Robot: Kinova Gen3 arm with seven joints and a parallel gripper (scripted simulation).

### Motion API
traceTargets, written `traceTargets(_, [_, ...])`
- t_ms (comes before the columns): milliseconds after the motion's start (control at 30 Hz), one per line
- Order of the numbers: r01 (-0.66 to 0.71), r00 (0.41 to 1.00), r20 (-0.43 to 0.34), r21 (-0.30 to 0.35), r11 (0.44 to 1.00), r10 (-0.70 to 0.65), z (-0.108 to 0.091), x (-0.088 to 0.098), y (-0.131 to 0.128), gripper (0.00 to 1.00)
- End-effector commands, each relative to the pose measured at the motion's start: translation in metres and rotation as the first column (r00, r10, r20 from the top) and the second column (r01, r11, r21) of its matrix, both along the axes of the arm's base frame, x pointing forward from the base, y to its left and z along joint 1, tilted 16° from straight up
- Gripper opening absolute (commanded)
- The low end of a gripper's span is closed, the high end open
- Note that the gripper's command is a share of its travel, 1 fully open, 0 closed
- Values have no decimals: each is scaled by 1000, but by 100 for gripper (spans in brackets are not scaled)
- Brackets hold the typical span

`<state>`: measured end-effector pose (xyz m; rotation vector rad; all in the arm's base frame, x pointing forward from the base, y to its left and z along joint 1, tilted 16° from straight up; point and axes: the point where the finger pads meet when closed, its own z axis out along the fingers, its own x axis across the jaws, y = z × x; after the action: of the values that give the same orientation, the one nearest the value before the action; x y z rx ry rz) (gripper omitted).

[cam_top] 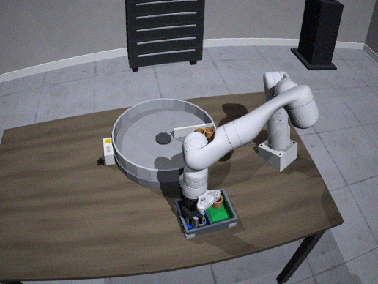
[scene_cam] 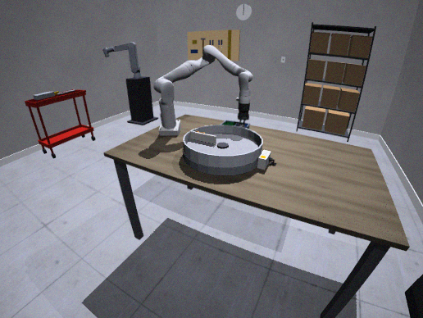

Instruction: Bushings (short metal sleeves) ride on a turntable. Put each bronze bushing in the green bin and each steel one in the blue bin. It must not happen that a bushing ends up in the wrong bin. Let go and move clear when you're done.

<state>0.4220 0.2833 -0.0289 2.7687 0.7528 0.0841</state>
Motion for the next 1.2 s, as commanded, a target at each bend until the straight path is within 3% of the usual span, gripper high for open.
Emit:
traceTargets(0, [-1,1000,2,2,1000,1,2,0,1,47])
traceTargets(1167, [-1,1000,2,2,1000,1,12,-1,4,47])
